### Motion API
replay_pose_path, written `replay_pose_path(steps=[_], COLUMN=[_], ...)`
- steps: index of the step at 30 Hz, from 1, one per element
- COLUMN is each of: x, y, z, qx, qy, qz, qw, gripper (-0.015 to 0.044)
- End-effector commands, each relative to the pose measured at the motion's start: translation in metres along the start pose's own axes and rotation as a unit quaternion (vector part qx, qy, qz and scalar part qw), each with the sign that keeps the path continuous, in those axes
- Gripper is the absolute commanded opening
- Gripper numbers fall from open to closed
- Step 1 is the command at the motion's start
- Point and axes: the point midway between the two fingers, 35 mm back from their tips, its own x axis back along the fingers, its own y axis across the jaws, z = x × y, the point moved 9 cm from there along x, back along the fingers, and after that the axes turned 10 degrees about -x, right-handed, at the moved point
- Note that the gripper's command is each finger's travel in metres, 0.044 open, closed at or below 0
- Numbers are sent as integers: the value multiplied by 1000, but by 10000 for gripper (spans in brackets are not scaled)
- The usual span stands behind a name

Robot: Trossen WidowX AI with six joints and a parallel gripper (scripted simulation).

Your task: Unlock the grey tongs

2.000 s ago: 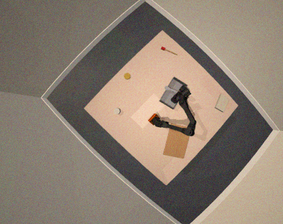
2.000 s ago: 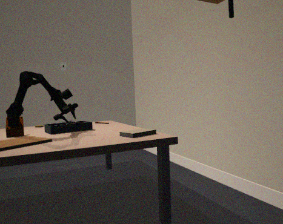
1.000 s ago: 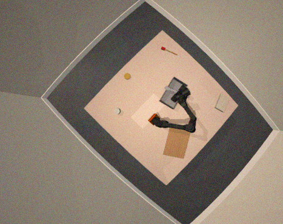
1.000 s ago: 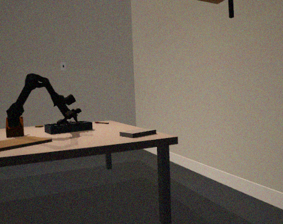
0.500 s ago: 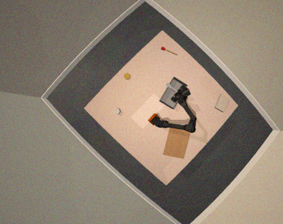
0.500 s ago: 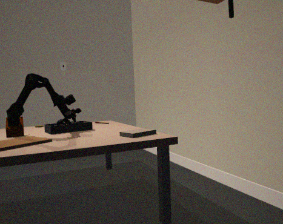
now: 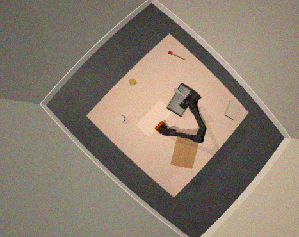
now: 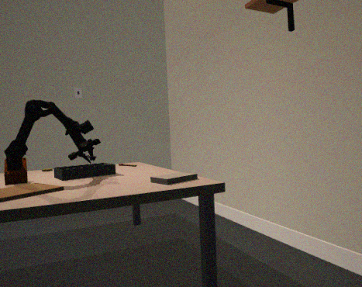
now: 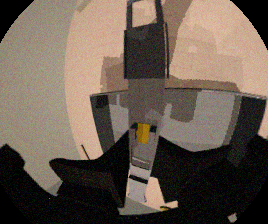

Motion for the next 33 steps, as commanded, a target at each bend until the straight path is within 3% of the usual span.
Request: replay_pose_path(steps=[1,13,33], x=[23,22,14], y=[14,16,38], z=[-1,0,5], qx=[-9,-4,53], qy=[1,1,2], qz=[-16,-7,106], qw=[1000,1000,993], gripper=[-150,-150,-150])
